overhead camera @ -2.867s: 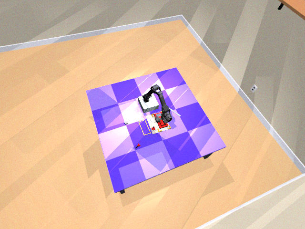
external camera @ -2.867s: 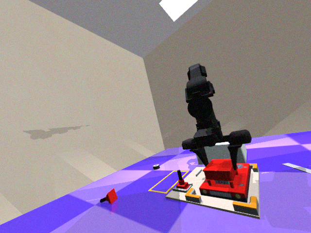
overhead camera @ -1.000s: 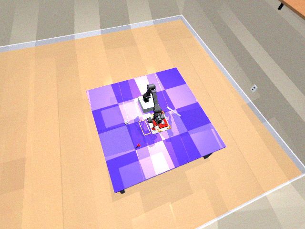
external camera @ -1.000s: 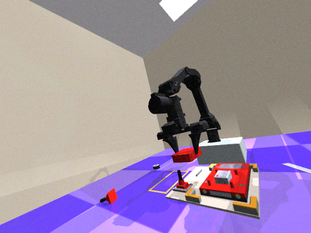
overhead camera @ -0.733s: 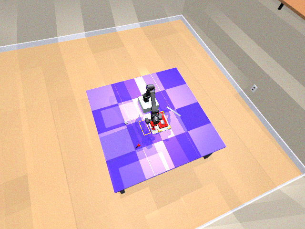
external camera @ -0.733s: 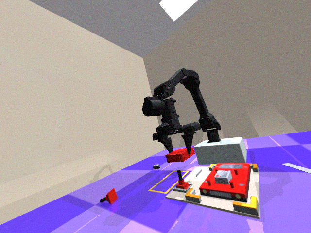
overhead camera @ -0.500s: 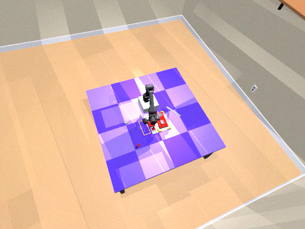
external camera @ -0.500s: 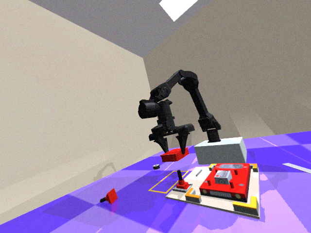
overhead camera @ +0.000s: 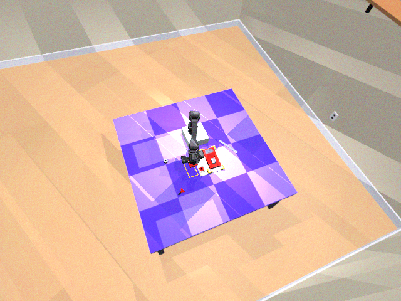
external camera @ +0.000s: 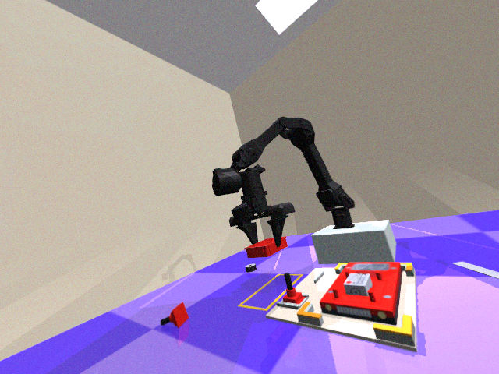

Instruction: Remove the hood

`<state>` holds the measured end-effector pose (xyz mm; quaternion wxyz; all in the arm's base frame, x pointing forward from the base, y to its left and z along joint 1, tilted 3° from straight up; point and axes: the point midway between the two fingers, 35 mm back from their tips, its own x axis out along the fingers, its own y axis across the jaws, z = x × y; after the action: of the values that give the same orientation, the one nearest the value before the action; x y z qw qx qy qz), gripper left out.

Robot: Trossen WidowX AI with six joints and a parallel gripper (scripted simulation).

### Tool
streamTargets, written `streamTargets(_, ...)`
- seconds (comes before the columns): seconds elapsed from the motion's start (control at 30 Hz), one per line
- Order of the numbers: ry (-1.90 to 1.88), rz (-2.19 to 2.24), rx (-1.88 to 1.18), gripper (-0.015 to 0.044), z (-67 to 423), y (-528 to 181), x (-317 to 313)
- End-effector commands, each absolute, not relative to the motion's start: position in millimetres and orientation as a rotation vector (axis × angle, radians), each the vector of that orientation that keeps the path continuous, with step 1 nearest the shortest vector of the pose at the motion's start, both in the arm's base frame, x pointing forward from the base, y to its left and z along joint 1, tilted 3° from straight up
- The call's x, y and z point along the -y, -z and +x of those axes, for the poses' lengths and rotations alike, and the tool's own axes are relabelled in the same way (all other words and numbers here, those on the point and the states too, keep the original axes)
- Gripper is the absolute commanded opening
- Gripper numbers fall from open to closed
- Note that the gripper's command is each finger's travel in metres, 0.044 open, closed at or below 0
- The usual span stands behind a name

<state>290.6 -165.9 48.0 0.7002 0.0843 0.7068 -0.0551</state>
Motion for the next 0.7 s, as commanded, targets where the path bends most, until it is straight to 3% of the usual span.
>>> streamTargets(0.0, 0.124, 0.178, -1.576, 0.0, 283.9, -48.8, 178.4)
streamTargets(0.67, 0.125, 0.177, -1.577, 0.0, 283.4, -39.6, 180.7)
